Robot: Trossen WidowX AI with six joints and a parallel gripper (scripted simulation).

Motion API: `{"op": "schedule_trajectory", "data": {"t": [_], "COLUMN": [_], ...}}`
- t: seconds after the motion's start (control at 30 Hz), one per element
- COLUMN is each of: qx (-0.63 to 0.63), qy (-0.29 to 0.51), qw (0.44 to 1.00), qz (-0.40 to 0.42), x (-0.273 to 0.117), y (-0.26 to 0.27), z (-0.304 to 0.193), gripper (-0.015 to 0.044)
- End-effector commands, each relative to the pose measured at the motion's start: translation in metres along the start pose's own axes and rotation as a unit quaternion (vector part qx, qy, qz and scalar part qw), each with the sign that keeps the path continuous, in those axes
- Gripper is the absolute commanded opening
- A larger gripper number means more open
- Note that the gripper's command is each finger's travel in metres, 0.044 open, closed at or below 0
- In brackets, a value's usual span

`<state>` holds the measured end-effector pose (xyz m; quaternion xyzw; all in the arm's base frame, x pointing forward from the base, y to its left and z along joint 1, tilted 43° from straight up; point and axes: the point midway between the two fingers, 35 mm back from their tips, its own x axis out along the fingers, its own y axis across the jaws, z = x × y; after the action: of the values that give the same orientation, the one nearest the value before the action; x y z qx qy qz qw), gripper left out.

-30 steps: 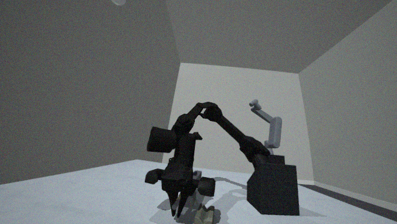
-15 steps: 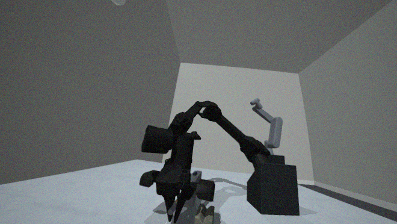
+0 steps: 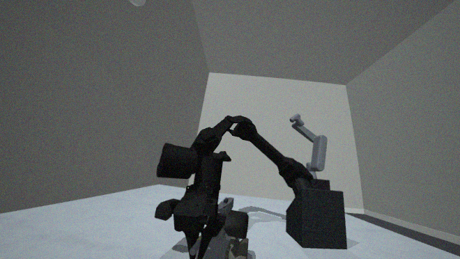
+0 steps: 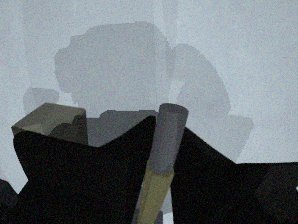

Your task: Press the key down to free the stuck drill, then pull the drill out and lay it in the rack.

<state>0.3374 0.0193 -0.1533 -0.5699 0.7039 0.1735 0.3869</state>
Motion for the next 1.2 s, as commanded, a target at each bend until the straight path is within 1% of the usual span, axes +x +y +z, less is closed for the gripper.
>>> {"op": "schedule_trajectory", "data": {"t": [0.0, 1.17], "qx": [0.001, 0.0], "qy": [-0.001, -0.001], "qw": [1.0, 1.0], "qz": [0.0, 0.0], "x": [0.0, -0.017], "y": [0.0, 0.003], "z": [0.007, 0.002], "gripper": [0.0, 0.0]}}
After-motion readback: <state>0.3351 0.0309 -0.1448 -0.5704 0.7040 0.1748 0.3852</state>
